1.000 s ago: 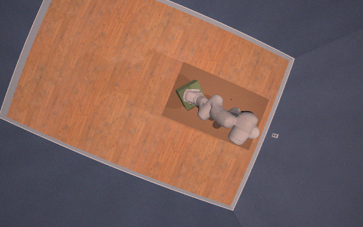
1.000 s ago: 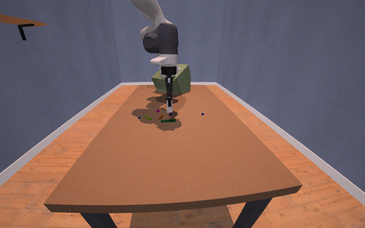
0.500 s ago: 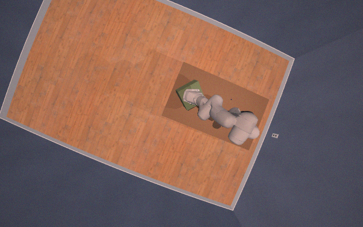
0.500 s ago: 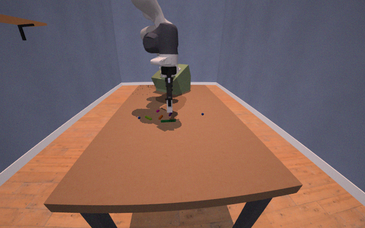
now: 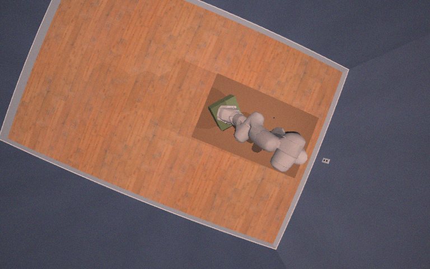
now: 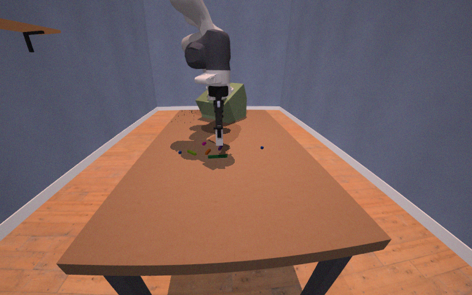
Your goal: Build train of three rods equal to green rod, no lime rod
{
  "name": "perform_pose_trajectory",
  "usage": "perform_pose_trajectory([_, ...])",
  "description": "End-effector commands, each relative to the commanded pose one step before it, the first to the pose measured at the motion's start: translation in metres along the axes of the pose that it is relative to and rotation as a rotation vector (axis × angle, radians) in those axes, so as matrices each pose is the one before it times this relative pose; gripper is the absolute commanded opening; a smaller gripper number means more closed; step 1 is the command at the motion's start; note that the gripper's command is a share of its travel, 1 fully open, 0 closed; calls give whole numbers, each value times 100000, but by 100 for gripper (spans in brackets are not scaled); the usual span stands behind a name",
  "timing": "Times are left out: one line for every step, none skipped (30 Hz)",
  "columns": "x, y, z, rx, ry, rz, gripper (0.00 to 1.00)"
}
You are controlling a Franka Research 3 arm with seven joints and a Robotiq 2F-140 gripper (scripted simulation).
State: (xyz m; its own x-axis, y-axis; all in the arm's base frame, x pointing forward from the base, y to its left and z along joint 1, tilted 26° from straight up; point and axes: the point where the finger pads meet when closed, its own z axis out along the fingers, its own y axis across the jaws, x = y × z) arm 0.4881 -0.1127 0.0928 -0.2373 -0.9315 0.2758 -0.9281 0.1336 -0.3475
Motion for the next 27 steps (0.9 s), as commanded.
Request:
perform_pose_trajectory([142, 41, 70, -165, 382, 155, 100])
perform_pose_trajectory([0, 0, 0, 0, 0, 0, 100])
perform_pose_trajectory([0, 0, 0, 0, 0, 0, 100])
perform_pose_trajectory([-7, 2, 1, -3, 0, -127, 100])
perform_pose_trajectory([-45, 13, 5, -17, -1, -829, 100])
perform_pose_trajectory([-113, 33, 12, -43, -3, -2077, 100])
perform_pose_trajectory([-203, 54, 20, -75, -7, -3713, 100])
perform_pose_trajectory([-307, 71, 29, -108, -14, -5593, 100])
perform_pose_trajectory([-363, 64, 33, -119, -21, -6560, 100])
perform_pose_trajectory([-111, 12, 10, -34, -7, -1993, 100])
perform_pose_trajectory([-125, 11, 11, -37, -8, -2233, 100])
perform_pose_trajectory([-125, 9, 11, -36, -9, -2231, 100])
perform_pose_trajectory([-122, 6, 10, -35, -9, -2186, 100])
perform_pose_trajectory([-119, 3, 10, -33, -9, -2123, 100])
perform_pose_trajectory([-115, 1, 9, -31, -9, -2063, 100])
perform_pose_trajectory([-112, -2, 9, -29, -9, -2006, 100])
perform_pose_trajectory([-109, -4, 8, -28, -9, -1959, 100])
perform_pose_trajectory([0, 0, 0, 0, 0, 0, 100])
perform_pose_trajectory([0, 0, 0, 0, 0, 0, 100])
perform_pose_trajectory([-282, -15, 21, -68, -24, -5065, 100])
perform_pose_trajectory([-93, -9, 7, -22, -8, -1689, 100])
perform_pose_trajectory([-100, -12, 7, -23, -9, -1807, 100])
perform_pose_trajectory([-100, -14, 7, -22, -9, -1815, 100])
perform_pose_trajectory([-99, -15, 7, -21, -9, -1813, 100])
perform_pose_trajectory([-98, -17, 7, -21, -9, -1800, 100])
perform_pose_trajectory([-97, -18, 7, -20, -9, -1787, 100])
perform_pose_trajectory([-96, -20, 6, -19, -9, -1773, 100])
